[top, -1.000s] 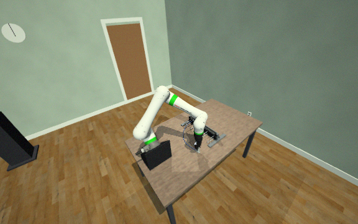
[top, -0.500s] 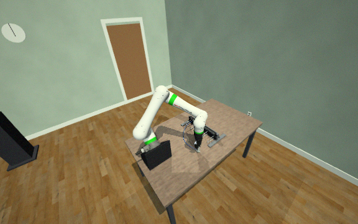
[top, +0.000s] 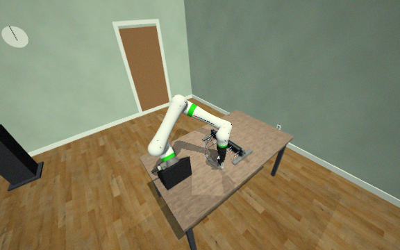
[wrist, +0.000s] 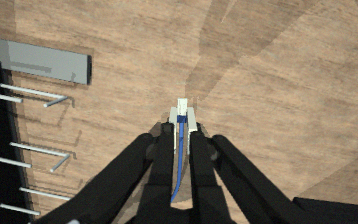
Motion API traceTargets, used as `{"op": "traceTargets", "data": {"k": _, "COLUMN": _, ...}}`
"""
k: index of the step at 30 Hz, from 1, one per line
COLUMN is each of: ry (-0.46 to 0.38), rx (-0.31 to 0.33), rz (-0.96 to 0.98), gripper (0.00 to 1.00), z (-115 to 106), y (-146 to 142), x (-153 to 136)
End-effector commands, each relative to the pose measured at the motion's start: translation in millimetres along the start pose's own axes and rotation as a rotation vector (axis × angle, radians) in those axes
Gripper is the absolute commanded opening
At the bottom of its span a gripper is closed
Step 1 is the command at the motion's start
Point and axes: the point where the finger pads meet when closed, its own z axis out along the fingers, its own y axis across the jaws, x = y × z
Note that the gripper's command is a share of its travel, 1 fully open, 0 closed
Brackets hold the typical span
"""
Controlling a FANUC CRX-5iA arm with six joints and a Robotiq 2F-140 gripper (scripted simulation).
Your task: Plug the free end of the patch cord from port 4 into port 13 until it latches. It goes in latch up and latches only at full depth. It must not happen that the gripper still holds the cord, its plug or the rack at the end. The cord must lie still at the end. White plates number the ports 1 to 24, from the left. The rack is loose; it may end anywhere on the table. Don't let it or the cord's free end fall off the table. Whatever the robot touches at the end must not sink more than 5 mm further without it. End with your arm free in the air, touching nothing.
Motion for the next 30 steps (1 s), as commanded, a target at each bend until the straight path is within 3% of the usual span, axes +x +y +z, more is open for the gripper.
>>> {"op": "traceTargets", "data": {"k": 1, "ry": 0.000, "rx": 0.000, "rz": 0.000, "gripper": 0.00, "z": -6, "y": 0, "x": 0}}
{"op": "traceTargets", "data": {"k": 13, "ry": 0.000, "rx": 0.000, "rz": 0.000, "gripper": 0.00, "z": -22, "y": 0, "x": 0}}
{"op": "traceTargets", "data": {"k": 30, "ry": 0.000, "rx": 0.000, "rz": 0.000, "gripper": 0.00, "z": -26, "y": 0, "x": 0}}
